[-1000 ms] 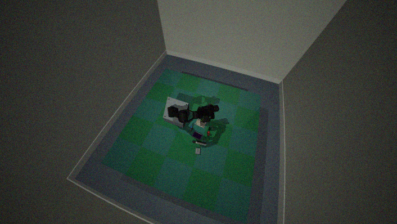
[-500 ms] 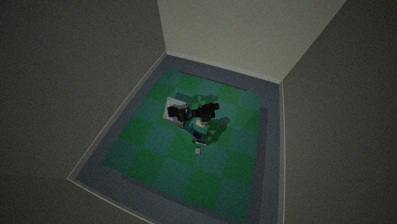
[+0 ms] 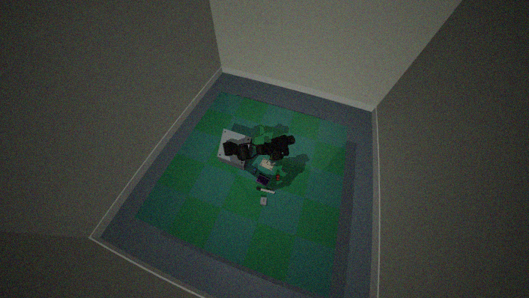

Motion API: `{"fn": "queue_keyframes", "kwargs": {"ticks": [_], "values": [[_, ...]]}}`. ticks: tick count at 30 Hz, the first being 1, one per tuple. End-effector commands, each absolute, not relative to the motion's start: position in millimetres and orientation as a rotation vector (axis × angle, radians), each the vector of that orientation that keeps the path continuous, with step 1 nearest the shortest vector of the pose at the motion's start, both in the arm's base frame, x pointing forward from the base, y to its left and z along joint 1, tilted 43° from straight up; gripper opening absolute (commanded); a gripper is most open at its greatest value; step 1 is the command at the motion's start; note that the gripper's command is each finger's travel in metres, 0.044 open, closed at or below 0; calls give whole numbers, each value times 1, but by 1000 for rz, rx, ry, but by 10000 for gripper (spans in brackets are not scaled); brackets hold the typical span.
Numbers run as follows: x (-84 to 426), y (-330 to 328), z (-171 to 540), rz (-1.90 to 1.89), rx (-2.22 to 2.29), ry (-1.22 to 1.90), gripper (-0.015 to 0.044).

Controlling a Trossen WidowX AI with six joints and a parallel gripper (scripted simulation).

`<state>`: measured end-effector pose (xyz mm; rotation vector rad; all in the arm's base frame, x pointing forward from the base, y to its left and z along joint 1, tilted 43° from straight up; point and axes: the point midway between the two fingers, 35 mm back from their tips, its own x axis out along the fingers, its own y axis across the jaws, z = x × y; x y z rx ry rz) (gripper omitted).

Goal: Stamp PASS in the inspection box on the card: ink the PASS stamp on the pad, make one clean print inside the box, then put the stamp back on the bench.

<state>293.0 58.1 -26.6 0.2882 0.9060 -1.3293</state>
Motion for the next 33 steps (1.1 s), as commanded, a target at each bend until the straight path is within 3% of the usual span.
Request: {"fn": "queue_keyframes", "kwargs": {"ticks": [1,33], "values": [[304,64,-29,-1331,295,904,0],[383,104,-59,-1331,306,898,0]]}}
